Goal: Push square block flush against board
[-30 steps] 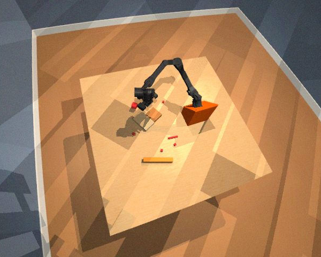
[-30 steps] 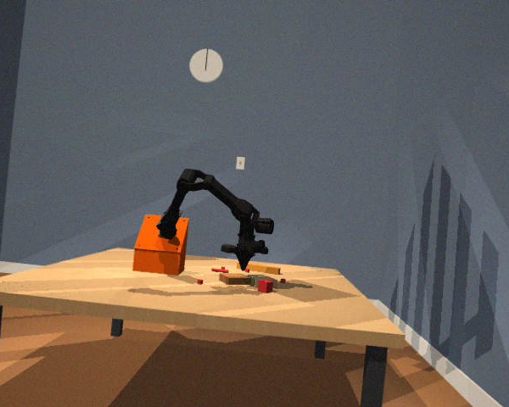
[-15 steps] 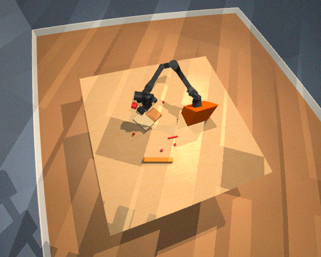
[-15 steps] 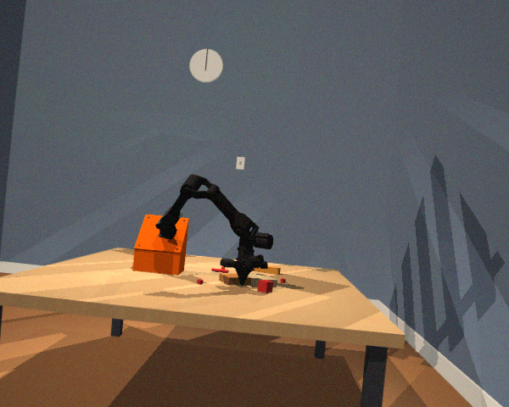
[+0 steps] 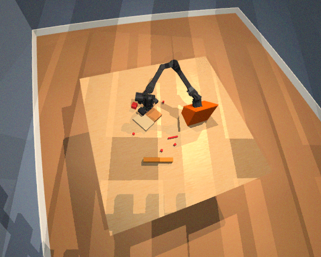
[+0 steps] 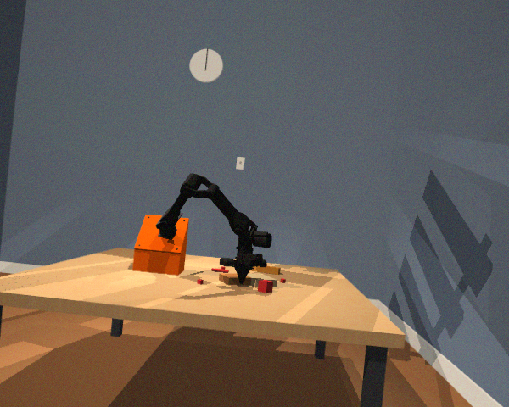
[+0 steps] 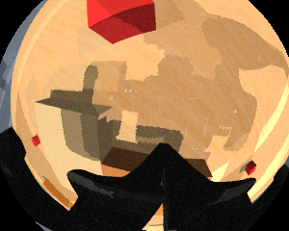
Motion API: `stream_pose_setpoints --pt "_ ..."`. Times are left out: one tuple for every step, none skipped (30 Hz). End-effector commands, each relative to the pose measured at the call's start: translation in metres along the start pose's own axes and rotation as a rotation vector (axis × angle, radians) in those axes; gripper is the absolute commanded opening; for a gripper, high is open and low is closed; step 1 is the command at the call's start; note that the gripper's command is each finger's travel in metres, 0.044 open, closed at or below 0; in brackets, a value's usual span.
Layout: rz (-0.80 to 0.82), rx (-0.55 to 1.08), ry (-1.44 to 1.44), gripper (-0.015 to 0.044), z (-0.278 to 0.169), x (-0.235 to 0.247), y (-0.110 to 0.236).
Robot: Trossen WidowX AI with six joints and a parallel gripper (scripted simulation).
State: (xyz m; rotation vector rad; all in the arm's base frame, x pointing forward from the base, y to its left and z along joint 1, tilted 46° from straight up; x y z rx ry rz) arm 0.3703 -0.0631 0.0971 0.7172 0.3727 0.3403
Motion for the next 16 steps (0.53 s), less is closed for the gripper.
stream_pose_setpoints --pt "-0.003 0.003 -0.001 0.0000 -0.006 -0.002 -0.001" --pt "-0.003 0.003 -0.001 0.0000 -0.007 -0.002 -0.001" --pt "-0.003 0.003 -0.001 0.0000 -0.009 -0.002 -0.001" --pt "-0.003 0.003 -0.001 0.0000 -0.010 -0.002 -0.001" --pt "-0.003 0.003 -0.001 0.0000 -0.011 -0.002 -0.001" --pt "-0.003 0.003 -0.001 0.0000 -0.012 -0.003 -0.001" --pt "-0.003 0.003 -0.001 0.0000 -0.012 -0.003 -0.001" --pt "-0.003 0.003 -0.001 0.0000 -0.012 -0.002 -0.001" --pt "-0.003 0.003 -0.001 0.0000 -0.011 -0.002 -0.001" --pt "-0.003 0.003 -0.001 0.0000 -0.010 -0.002 -0.001" --pt "-0.003 0.003 -0.001 0.0000 -0.009 -0.002 -0.001" --pt "-0.003 0.003 -0.001 0.0000 -0.007 -0.001 -0.001" --pt "-0.003 0.003 -0.001 0.0000 -0.005 -0.001 -0.001" --pt "-0.003 0.003 -0.001 0.0000 -0.004 0.000 -0.001" --pt "-0.002 0.003 -0.002 0.0000 -0.002 0.000 -0.001" --pt "-0.002 0.003 -0.002 0.0000 -0.001 0.000 -0.001"
Point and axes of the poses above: the point midway between the two fingers, 35 mm back from their tips, its own y axis back along the fingers, its own x axis across the jaws, z = x × y, the point moved 9 cm from there along y, back along the fingers, and after that the axes turned 9 degrees about -y, right-handed, at the moved point
